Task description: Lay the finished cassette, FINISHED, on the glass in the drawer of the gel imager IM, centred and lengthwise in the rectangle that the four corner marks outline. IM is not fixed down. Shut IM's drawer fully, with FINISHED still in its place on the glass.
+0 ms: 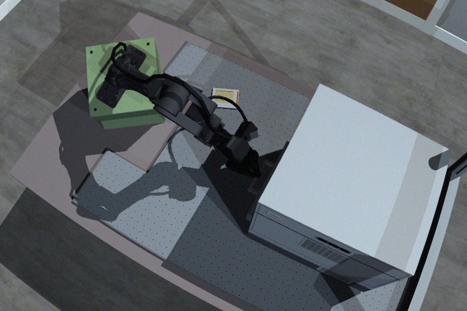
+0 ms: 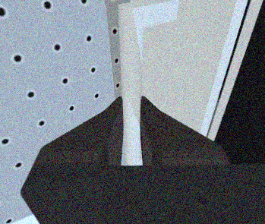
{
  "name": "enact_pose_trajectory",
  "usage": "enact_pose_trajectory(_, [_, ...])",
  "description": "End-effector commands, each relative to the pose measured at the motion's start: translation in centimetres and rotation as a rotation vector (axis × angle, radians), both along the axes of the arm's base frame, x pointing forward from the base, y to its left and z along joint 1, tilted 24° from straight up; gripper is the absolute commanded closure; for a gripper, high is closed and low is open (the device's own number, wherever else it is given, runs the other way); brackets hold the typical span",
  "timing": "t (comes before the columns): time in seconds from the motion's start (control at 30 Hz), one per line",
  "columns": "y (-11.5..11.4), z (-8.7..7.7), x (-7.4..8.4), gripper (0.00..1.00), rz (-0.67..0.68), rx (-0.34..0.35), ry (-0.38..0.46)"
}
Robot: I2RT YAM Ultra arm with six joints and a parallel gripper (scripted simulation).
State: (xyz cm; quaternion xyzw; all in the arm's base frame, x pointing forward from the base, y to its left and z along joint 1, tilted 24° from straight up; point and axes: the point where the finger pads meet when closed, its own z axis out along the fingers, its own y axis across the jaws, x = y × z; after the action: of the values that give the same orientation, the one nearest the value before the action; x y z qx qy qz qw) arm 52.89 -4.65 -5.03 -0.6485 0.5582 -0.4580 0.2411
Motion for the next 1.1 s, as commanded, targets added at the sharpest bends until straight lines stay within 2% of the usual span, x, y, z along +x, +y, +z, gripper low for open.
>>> enact_pose_trajectory(0.0, [0.18,-0.45,-0.95,1.0,0.005,0.003,0.024])
enact_pose_trajectory(0.07, [0.26,-0.96,-1.14,1.0,0.009,0.006,0.037])
enact_pose_trajectory(1.07, [0.26,-0.97,-1.14,1.0,0.009,0.006,0.037])
